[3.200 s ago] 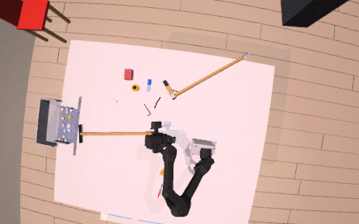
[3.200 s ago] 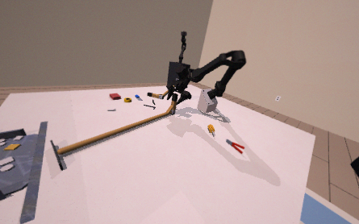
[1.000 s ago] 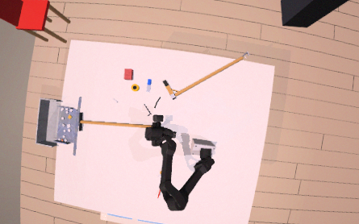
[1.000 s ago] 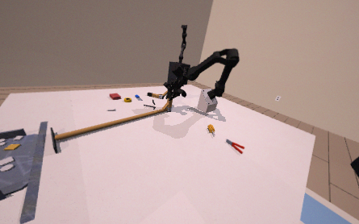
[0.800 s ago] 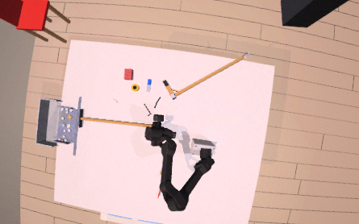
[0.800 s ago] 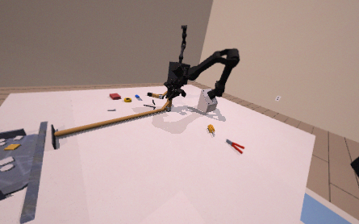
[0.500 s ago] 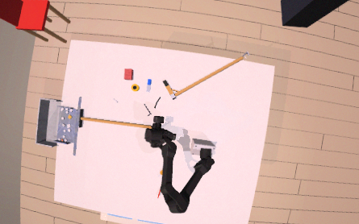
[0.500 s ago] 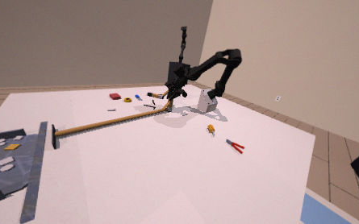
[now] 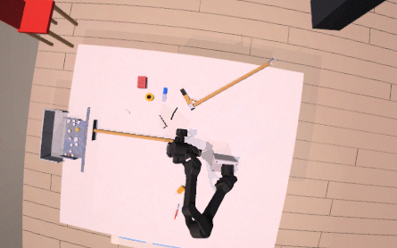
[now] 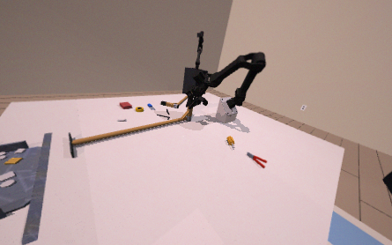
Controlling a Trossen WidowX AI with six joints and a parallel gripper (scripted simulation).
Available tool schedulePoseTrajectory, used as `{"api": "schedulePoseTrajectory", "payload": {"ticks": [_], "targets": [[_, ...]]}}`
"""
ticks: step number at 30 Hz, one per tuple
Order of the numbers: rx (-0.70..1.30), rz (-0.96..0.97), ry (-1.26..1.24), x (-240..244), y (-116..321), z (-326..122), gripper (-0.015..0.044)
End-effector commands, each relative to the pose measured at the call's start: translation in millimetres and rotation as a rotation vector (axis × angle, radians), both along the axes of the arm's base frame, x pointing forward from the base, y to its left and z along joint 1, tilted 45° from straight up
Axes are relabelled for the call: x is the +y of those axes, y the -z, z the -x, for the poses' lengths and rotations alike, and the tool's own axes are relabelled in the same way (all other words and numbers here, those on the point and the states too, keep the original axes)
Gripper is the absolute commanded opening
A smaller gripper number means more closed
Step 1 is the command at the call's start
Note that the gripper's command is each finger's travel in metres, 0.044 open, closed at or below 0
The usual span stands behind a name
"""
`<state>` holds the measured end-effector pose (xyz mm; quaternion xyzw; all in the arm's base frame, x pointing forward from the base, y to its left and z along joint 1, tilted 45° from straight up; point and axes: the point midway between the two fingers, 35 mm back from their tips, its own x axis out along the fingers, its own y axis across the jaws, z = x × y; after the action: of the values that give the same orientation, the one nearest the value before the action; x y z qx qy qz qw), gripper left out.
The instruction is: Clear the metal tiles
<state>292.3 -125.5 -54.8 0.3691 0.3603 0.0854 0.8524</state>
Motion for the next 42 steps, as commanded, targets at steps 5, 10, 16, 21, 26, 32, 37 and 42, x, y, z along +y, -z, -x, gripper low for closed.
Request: {"api": "schedulePoseTrajectory", "payload": {"ticks": [5, 10, 16, 21, 26, 32, 37, 42], "targets": [[0.0, -0.003, 0.003, 5.0, 0.8, 23.4, 0.0], [-0.001, -0.005, 0.005, 7.9, 0.8, 32.7, 0.0], [0.001, -0.005, 0.006, 11.6, -3.3, 31.7, 0.0], [0.004, -0.005, 0.007, 16.2, -8.2, 30.7, 0.0], [0.006, -0.005, 0.009, 20.8, -13.1, 29.8, 0.0], [0.008, -0.006, 0.011, 26.5, -18.7, 28.9, 0.0], [0.009, -0.007, 0.013, 31.3, -23.3, 28.3, 0.0], [0.009, -0.007, 0.014, 33.2, -25.1, 27.6, 0.0]]}}
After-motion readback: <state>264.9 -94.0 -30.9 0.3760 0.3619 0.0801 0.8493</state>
